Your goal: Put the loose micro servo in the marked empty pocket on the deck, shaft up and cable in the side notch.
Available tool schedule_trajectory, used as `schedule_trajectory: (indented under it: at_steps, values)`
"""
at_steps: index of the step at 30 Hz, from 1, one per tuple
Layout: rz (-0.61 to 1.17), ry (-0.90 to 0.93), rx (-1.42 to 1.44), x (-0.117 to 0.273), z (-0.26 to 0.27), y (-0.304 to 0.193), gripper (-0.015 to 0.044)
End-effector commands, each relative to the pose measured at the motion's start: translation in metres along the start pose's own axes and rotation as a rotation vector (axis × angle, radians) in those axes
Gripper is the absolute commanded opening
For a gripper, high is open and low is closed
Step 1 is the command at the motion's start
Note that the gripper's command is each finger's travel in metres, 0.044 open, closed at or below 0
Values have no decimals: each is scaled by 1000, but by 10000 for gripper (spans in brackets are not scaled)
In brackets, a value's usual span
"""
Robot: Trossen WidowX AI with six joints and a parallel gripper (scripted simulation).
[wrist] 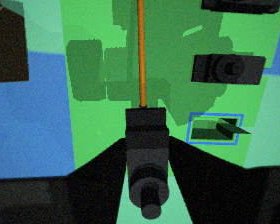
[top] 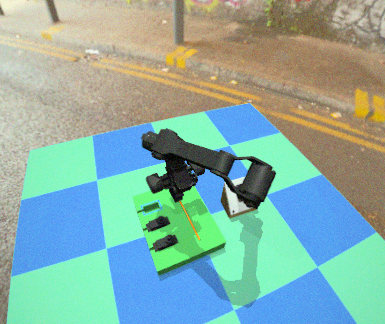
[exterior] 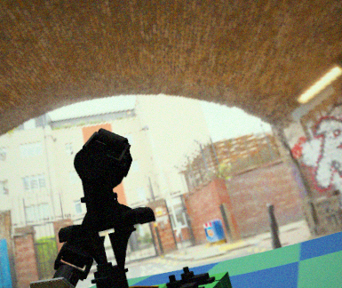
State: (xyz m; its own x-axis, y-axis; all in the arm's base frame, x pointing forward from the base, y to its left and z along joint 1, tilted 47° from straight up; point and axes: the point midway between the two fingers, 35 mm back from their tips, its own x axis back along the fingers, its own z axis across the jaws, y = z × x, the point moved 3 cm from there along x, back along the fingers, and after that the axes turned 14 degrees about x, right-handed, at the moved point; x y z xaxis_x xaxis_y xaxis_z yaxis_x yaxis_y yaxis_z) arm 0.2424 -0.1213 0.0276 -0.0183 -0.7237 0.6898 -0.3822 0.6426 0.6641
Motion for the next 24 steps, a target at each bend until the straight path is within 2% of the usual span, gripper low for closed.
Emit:
schedule_trajectory:
  at_steps: [1, 7, 24]
  values:
    - [14, -2, 9, 4, 4, -14, 0]
    - [14, -3, -47, 4, 4, -15, 0]
    - [13, -7, -632, 4, 4, -15, 0]
